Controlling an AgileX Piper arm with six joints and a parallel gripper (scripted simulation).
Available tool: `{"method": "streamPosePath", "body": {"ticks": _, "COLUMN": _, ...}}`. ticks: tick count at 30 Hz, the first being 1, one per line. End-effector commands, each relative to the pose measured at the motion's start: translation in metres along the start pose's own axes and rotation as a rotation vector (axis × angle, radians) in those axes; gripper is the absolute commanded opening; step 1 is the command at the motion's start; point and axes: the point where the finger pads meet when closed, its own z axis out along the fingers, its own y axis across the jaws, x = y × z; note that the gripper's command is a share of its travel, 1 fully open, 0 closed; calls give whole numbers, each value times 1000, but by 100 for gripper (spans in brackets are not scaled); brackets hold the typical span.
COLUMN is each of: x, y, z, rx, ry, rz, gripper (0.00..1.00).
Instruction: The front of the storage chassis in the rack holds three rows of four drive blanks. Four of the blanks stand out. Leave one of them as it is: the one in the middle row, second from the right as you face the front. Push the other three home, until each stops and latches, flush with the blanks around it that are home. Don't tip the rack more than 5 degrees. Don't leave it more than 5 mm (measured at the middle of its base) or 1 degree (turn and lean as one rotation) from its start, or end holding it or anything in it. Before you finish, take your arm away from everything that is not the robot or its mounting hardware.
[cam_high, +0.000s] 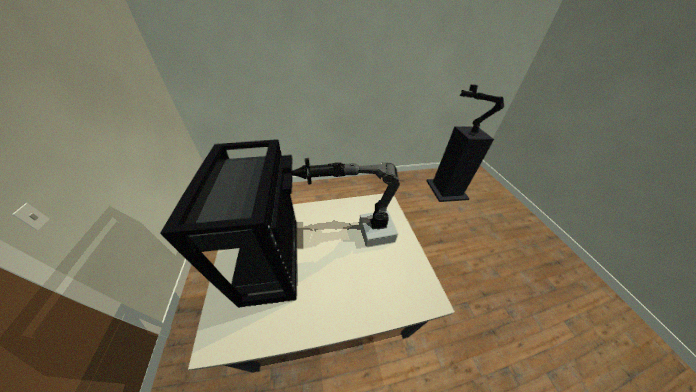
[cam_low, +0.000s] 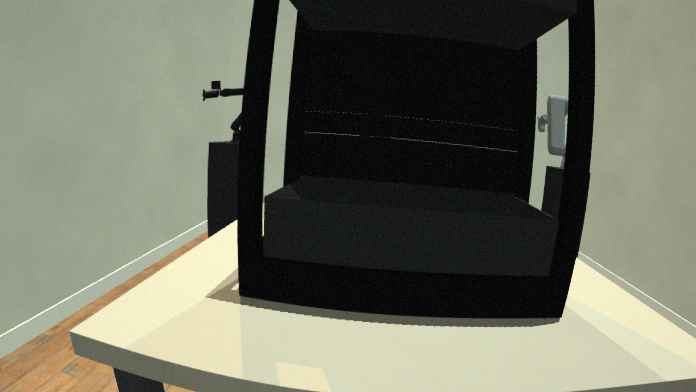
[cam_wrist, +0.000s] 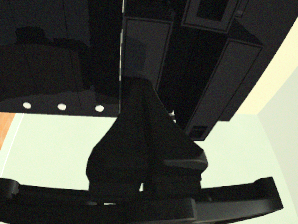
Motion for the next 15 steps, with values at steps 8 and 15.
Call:
{"method": "streamPosePath", "body": {"ticks": 8, "x": 0, "y": 1, "z": 2, "rx": -2, "ry": 0, "rz": 1, "gripper": 0}}
{"method": "streamPosePath", "body": {"ticks": 15, "x": 0, "y": 2, "z": 10, "rx": -2, "ry": 0, "rz": 1, "gripper": 0}}
